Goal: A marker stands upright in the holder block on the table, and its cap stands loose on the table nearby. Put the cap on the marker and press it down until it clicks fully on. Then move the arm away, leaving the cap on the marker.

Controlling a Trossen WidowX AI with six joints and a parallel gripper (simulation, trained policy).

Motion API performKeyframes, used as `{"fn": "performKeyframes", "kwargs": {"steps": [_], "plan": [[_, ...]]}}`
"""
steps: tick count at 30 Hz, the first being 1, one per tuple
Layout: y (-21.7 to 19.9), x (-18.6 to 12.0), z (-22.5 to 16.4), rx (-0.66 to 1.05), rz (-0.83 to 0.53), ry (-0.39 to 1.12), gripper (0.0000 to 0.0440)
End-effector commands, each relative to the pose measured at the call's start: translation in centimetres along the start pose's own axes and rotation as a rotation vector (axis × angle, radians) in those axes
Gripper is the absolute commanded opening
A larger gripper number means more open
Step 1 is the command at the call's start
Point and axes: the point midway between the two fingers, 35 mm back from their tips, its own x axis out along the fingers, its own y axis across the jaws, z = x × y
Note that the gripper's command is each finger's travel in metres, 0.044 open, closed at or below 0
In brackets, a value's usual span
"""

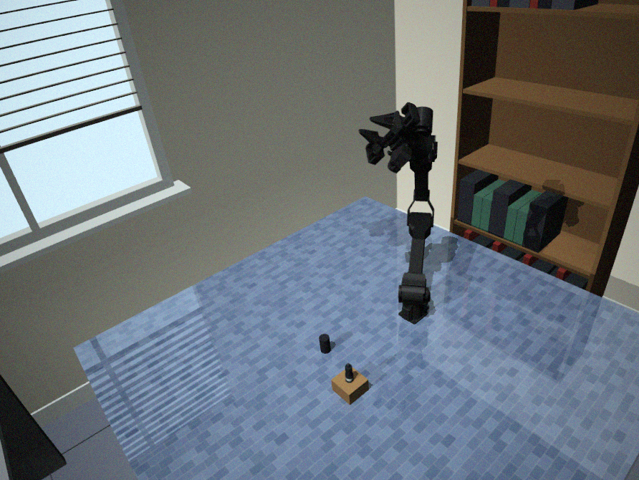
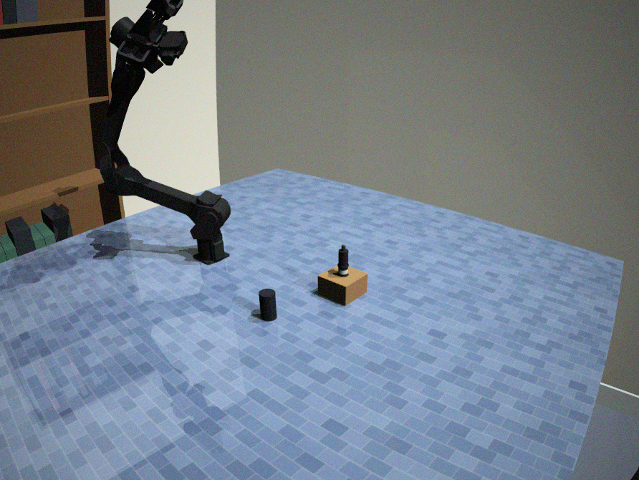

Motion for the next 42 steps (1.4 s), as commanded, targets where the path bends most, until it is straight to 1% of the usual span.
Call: {"fn": "performKeyframes", "kwargs": {"steps": [1,25,42], "plan": [[0.2,0.4,1.7,-0.017,0.012,-0.053,0.0216],[1.9,0.9,8.6,-0.068,0.098,-0.284,0.0282],[3.1,1.0,13.2,-0.101,0.177,-0.427,0.0314]]}}
